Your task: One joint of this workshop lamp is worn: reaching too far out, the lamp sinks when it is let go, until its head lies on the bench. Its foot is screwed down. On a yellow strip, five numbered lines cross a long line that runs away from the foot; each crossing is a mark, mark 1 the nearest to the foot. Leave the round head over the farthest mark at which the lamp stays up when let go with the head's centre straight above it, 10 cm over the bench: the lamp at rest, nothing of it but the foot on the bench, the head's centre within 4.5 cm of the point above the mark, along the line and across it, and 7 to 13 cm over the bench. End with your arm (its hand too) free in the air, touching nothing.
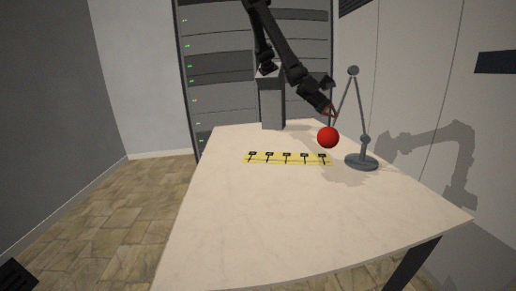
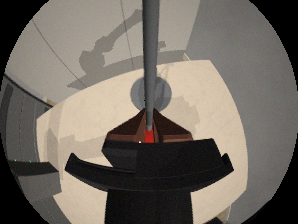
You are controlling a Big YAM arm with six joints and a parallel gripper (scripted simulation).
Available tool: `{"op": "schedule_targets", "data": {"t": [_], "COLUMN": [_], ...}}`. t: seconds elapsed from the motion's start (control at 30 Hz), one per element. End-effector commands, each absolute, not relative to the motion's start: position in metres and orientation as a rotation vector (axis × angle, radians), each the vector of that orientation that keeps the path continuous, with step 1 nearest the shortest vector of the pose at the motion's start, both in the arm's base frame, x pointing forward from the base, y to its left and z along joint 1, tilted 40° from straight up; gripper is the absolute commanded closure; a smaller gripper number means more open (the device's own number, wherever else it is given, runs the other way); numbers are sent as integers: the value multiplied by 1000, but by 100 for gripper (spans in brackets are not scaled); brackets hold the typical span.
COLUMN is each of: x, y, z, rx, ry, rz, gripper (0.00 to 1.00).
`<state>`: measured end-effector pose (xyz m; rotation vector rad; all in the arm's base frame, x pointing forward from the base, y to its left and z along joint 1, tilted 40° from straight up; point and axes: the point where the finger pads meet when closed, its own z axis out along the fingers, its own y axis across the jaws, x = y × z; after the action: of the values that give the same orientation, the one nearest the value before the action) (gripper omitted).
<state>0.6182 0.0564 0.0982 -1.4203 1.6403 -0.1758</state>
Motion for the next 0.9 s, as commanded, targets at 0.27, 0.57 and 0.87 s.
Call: {"op": "schedule_targets", "data": {"t": [0.27, 0.57, 0.87], "x": [619, 619, 619], "y": [28, 29, 29], "z": [86, 86, 86], "rx": [-1405, -1405, -1405], "ry": [1695, 1695, 1695], "rz": [-230, -230, -230], "gripper": [100, 100, 100]}}
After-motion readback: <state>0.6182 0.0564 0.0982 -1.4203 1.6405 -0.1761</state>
